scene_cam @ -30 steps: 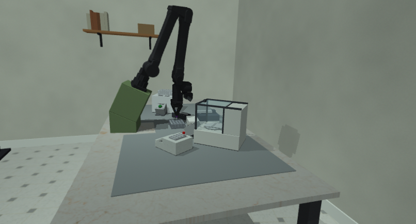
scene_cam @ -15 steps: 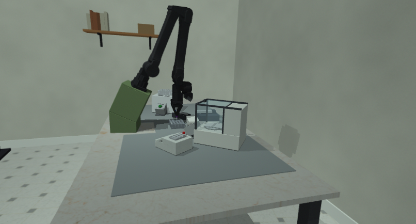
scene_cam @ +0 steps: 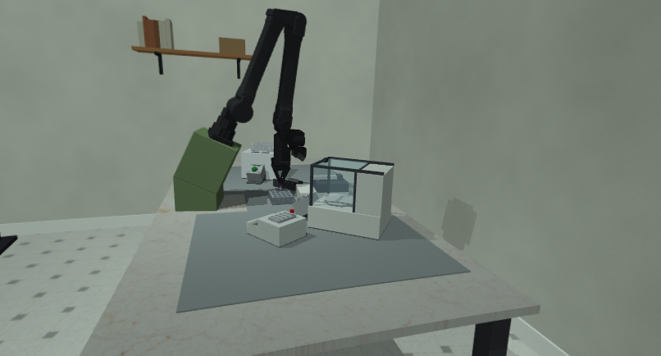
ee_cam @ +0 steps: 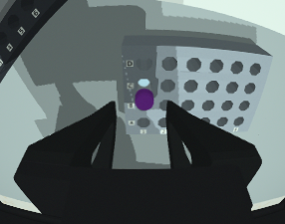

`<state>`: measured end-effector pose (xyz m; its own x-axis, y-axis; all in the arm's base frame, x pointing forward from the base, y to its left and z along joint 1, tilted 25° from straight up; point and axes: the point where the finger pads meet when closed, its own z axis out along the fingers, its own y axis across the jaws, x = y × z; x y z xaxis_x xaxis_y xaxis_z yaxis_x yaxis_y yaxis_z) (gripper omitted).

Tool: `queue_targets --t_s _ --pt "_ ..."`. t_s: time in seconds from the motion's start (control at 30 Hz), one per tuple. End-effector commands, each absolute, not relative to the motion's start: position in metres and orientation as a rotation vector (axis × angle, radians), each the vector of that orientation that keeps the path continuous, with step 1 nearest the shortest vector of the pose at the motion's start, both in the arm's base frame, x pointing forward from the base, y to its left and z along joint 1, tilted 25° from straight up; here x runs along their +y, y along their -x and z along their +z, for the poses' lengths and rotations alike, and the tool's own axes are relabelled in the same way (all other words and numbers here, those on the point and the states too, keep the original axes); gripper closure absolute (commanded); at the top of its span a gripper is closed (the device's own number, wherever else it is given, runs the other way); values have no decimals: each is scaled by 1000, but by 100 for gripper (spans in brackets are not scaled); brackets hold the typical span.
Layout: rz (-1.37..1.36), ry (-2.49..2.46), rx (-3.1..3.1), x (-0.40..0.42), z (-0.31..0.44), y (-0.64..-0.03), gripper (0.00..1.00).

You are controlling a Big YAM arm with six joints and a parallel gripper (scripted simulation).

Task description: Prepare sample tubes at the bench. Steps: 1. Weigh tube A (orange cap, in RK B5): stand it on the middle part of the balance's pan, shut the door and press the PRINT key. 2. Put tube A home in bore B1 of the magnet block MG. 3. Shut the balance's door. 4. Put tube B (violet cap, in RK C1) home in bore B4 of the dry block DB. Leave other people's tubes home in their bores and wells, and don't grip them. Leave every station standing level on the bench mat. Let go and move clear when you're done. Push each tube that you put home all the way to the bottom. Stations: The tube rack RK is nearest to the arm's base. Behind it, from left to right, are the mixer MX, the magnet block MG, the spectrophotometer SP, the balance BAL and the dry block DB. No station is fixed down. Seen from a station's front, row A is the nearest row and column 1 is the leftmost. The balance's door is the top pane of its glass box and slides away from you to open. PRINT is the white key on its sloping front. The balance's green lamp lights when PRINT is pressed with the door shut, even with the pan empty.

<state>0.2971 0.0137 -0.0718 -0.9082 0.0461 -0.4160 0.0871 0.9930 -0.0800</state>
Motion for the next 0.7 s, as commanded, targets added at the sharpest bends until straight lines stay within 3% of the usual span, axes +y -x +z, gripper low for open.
queue_targets --t_s 0.0,0.67 --pt "-129 -96 2701 14 -70 -299 64" --pt "-131 -102 2701 10 -78 -303 64"
